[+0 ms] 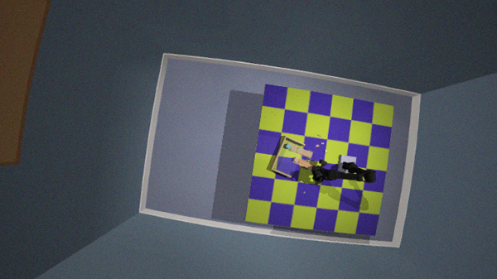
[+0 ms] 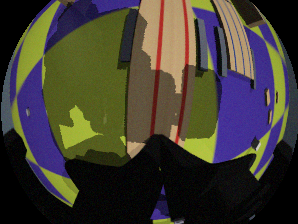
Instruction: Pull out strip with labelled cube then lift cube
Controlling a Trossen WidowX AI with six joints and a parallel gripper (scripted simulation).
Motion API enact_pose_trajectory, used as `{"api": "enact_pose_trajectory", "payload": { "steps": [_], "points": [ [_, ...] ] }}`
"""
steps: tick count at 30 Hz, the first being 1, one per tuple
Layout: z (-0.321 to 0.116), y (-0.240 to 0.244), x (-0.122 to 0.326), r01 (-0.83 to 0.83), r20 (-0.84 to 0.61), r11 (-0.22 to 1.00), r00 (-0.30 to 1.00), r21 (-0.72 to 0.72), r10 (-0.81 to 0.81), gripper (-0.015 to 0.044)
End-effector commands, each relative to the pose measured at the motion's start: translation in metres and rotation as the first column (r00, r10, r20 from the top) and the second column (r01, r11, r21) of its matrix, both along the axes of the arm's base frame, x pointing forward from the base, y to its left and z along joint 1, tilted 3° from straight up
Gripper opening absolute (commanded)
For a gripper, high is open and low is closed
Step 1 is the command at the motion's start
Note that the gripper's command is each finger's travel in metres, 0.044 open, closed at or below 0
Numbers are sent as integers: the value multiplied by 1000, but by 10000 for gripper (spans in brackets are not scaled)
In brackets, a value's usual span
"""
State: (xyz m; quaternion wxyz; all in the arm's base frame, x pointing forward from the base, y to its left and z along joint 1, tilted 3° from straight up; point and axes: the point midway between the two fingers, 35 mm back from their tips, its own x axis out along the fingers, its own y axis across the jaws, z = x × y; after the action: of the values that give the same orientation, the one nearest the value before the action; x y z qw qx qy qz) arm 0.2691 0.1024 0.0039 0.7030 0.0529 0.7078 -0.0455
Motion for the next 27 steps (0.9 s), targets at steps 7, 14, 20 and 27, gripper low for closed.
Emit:
{"api": "enact_pose_trajectory", "payload": {
  "steps": [7, 14, 20, 27],
  "points": [
    [-5, 1, -25, 1, -35, 1000, 999, -1, -1, 0],
    [-5, 3, -35, 1, -36, 1000, 999, -1, -1, 0],
    [-5, 4, -44, 1, -36, 1000, 999, -1, -1, 0],
    [-4, 6, -54, 1, -37, 1000, 999, -1, -1, 0]
  ]
}}
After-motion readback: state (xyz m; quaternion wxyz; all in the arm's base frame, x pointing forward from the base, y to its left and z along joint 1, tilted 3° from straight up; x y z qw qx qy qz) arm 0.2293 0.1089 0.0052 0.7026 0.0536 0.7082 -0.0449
